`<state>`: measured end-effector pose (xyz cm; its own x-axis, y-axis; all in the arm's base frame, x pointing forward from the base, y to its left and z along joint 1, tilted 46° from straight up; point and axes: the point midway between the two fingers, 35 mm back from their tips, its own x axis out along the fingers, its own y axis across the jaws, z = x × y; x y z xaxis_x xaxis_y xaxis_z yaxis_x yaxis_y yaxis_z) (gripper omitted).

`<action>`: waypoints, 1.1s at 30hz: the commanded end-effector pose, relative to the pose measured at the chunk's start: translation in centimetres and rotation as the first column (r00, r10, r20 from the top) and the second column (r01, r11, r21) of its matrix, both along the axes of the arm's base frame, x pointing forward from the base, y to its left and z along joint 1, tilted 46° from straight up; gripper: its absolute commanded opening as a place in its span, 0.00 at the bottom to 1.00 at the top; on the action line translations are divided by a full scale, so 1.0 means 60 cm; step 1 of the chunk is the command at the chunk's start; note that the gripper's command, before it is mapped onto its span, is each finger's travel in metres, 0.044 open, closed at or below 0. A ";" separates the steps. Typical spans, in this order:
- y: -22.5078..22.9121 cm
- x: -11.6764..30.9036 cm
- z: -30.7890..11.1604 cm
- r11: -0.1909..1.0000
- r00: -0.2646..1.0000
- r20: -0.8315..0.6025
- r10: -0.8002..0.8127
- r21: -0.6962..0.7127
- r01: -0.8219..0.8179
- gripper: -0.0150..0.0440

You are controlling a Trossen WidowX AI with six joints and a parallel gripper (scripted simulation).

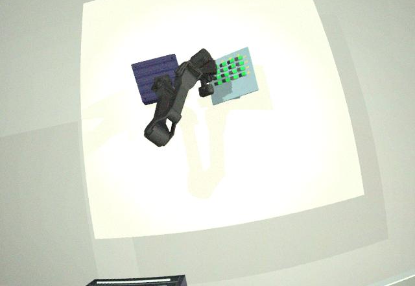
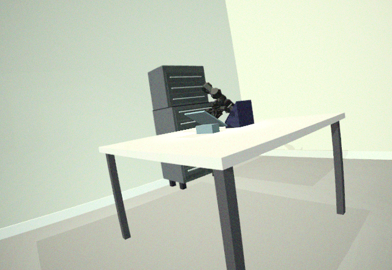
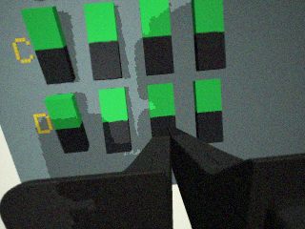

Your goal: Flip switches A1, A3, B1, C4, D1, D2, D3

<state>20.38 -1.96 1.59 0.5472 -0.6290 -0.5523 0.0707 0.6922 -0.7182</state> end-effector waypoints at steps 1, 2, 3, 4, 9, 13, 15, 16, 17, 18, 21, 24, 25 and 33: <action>0.000 0.000 -0.002 1.000 1.000 -0.007 0.003 0.000 -0.003 0.25; 0.000 0.000 -0.002 1.000 1.000 -0.007 0.003 0.000 -0.003 0.25; 0.000 0.000 -0.002 1.000 1.000 -0.007 0.003 0.000 -0.003 0.25; 0.000 0.000 -0.002 1.000 1.000 -0.007 0.003 0.000 -0.003 0.25; 0.000 0.000 -0.002 1.000 1.000 -0.007 0.003 0.000 -0.003 0.25; 0.000 0.000 -0.002 1.000 1.000 -0.007 0.003 0.000 -0.003 0.25; 0.000 0.000 -0.003 1.000 1.000 -0.007 0.003 0.000 -0.003 0.25; -0.001 0.000 -0.003 1.000 1.000 -0.007 0.003 0.000 -0.003 0.25; -0.001 0.001 -0.003 1.000 1.000 -0.007 0.003 0.000 -0.003 0.25; -0.001 0.001 -0.003 1.000 1.000 -0.007 0.003 0.000 -0.003 0.25; -0.001 0.001 -0.003 1.000 1.000 -0.007 0.003 0.000 -0.003 0.25; -0.002 0.001 -0.004 1.000 1.000 -0.007 0.003 0.000 -0.003 0.25; -0.002 0.001 -0.004 1.000 1.000 -0.007 0.003 0.000 -0.003 0.25; -0.003 0.002 -0.005 1.000 1.000 -0.007 0.003 0.000 -0.003 0.25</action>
